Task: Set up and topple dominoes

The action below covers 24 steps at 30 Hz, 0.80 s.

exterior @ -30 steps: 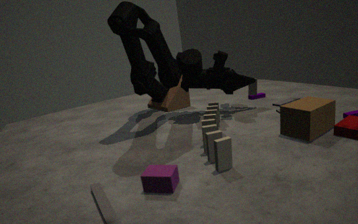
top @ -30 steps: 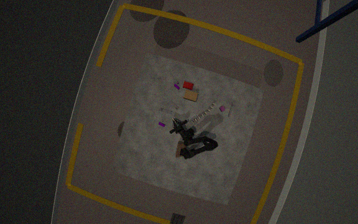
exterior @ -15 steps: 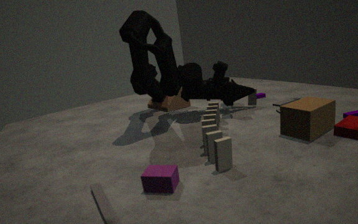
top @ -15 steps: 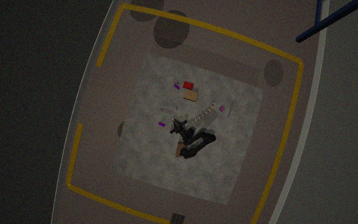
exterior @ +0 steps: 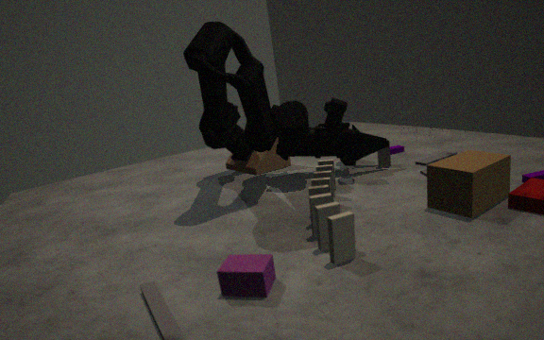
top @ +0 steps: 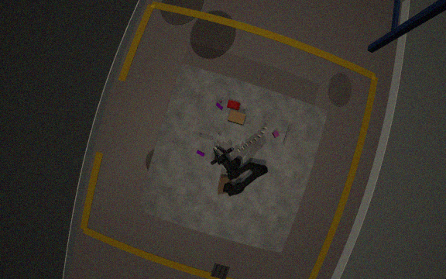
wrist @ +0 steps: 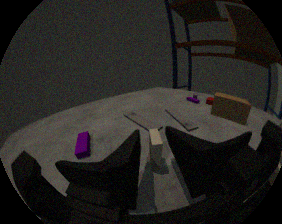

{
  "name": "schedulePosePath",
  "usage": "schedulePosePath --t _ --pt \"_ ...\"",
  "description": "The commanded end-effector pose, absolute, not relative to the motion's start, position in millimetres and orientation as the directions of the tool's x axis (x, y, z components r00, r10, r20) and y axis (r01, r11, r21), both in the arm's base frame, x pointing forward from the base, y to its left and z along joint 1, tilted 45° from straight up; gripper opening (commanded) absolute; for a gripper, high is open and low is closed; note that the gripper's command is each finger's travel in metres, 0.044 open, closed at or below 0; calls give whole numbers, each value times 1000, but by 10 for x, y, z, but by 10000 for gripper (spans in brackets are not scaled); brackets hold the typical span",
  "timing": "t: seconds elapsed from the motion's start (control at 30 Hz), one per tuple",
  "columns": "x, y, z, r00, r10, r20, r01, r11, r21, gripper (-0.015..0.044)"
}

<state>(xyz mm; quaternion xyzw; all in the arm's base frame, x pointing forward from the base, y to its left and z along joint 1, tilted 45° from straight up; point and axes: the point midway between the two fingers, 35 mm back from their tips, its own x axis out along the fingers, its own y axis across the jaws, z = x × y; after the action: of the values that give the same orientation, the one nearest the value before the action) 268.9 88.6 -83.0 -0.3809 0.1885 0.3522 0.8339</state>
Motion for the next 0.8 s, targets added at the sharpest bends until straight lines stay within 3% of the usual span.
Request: schedulePosePath --t 0.0,0.27,0.63,0.77 --pt "2692 891 -824 681 448 -579 -731 458 -506 239" --pt "2695 899 -817 681 447 -579 -731 458 -506 440" --pt "2707 1253 -481 680 445 -582 -731 467 -498 440" --pt "2830 1347 -628 643 413 -644 -742 546 -390 440"
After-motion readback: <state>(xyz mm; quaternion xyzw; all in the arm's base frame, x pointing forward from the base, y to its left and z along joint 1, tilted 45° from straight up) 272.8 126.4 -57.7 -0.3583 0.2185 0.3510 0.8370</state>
